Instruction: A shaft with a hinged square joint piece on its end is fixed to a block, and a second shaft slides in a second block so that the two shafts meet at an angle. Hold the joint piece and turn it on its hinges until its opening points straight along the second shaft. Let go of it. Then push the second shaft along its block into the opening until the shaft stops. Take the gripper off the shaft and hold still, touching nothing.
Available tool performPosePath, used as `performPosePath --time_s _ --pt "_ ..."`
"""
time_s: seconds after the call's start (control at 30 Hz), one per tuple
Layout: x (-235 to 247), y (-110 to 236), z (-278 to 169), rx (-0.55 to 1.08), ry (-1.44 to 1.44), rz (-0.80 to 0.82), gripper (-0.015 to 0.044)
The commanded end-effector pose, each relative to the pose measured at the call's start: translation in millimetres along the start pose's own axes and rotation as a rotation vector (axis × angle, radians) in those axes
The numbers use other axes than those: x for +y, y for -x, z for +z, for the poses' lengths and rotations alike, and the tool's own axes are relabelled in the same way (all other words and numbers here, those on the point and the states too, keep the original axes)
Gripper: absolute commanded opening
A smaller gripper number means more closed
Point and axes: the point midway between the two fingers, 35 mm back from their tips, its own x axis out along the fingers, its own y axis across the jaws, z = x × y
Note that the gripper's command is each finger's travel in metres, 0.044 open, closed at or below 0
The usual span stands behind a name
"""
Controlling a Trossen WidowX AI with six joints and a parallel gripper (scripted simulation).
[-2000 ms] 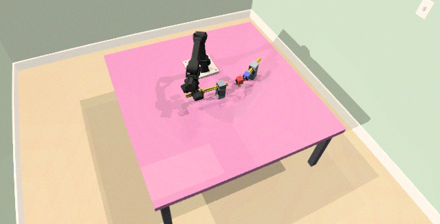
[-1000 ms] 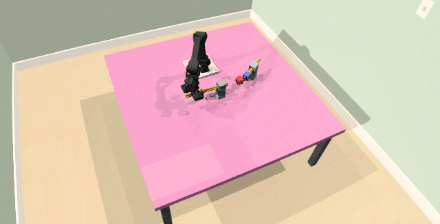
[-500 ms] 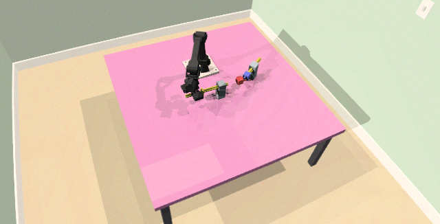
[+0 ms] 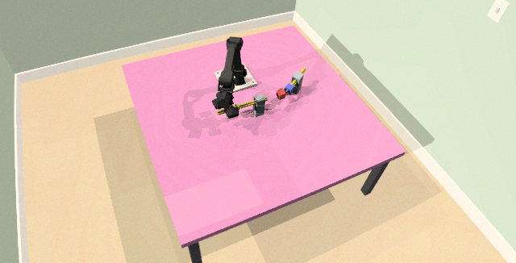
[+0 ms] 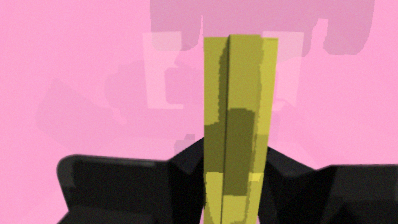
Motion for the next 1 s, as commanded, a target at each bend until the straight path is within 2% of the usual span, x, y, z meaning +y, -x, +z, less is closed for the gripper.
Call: performPosePath --time_s 0.0,0.97 --pt "0 0 0 0.000 0.000 0.000 0.0000" --pt "0 -1 -36 0.000 0.000 -0.002 0.0000"
